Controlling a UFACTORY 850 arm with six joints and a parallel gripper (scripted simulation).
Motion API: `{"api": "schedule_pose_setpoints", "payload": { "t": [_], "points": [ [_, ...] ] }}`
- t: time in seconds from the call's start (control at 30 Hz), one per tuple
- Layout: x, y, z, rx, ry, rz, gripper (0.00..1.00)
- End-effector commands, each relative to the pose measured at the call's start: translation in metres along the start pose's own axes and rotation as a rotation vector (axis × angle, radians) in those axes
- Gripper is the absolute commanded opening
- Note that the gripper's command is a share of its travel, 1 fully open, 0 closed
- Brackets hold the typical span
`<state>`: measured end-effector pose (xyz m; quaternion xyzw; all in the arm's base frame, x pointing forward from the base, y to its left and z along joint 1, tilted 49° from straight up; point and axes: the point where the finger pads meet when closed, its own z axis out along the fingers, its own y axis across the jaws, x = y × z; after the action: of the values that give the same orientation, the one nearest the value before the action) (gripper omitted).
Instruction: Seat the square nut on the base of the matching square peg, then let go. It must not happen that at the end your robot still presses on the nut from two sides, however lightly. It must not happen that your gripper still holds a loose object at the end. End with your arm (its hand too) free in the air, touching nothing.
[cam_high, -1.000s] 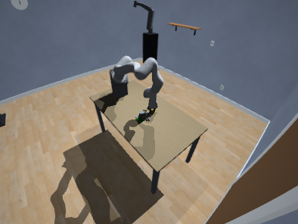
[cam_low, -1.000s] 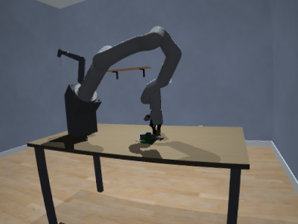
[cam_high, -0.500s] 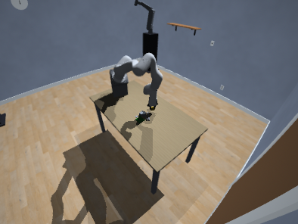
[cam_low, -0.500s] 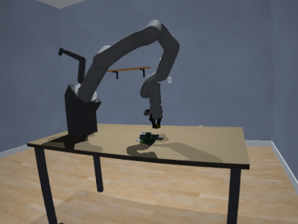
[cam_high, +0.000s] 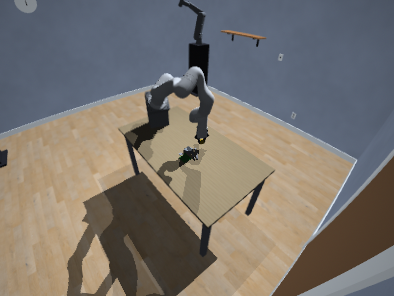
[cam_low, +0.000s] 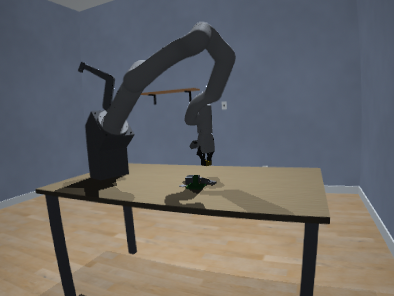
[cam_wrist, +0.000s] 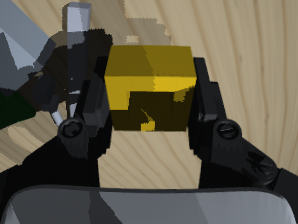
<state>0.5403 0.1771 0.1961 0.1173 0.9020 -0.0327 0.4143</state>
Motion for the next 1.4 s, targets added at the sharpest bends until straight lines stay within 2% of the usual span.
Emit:
{"api": "schedule_pose_setpoints", "payload": {
  "t": [0.0, 0.1, 0.23, 0.33, 0.4, 0.43, 0.57, 1.2, 1.37],
  "points": [
    [-0.006, -0.007, 0.001, -0.003, -0.001, -0.014, 0.0],
    [-0.024, -0.03, 0.004, -0.01, -0.001, -0.063, 0.0],
    [-0.056, -0.084, 0.007, -0.016, -0.004, -0.177, 0.0],
    [-0.07, -0.118, 0.005, -0.012, -0.004, -0.272, 0.0],
    [-0.07, -0.118, 0.005, -0.012, -0.004, -0.272, 0.0],
    [-0.082, -0.147, 0.003, -0.009, -0.004, -0.3, 0.0],
    [-0.091, -0.181, -0.002, 0.0, -0.001, -0.37, 0.0],
    [-0.092, -0.185, -0.003, 0.001, 0.0, -0.379, 0.0],
    [-0.092, -0.186, 0.006, 0.002, 0.0, -0.379, 0.0]
  ]
}}
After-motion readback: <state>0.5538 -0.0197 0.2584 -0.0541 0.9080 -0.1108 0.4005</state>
